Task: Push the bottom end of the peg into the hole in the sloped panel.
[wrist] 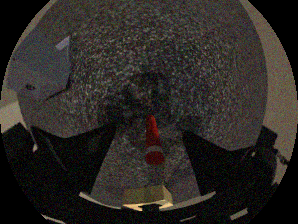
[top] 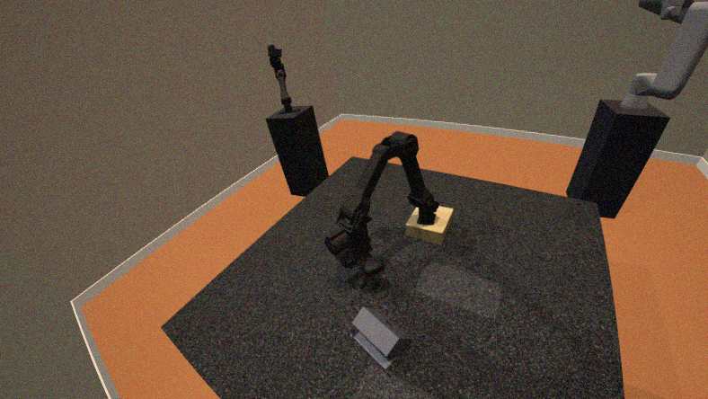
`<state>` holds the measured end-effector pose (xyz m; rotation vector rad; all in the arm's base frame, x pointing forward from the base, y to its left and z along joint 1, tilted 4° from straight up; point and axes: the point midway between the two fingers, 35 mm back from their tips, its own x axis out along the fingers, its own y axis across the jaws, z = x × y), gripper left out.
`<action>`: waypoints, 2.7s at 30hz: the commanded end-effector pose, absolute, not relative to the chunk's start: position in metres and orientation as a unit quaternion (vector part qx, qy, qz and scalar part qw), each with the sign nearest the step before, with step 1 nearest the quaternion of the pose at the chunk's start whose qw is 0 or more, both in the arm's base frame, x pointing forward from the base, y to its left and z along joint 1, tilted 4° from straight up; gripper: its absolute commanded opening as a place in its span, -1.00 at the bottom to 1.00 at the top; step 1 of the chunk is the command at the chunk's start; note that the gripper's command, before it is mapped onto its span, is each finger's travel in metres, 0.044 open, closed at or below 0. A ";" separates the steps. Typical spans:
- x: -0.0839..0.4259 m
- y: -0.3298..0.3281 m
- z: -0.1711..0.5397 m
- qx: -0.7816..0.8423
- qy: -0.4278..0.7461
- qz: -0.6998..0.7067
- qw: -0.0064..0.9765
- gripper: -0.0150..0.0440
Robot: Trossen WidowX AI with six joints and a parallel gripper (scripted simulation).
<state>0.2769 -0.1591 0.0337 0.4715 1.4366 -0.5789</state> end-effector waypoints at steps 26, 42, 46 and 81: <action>0.278 -0.158 0.054 0.211 0.643 -0.259 0.690 -0.49; 0.274 -0.150 0.113 0.209 0.645 -0.258 0.688 -0.49; 0.275 -0.149 0.112 0.206 0.643 -0.260 0.690 -0.49; 0.305 -0.124 0.094 0.143 0.589 -0.285 0.743 -0.49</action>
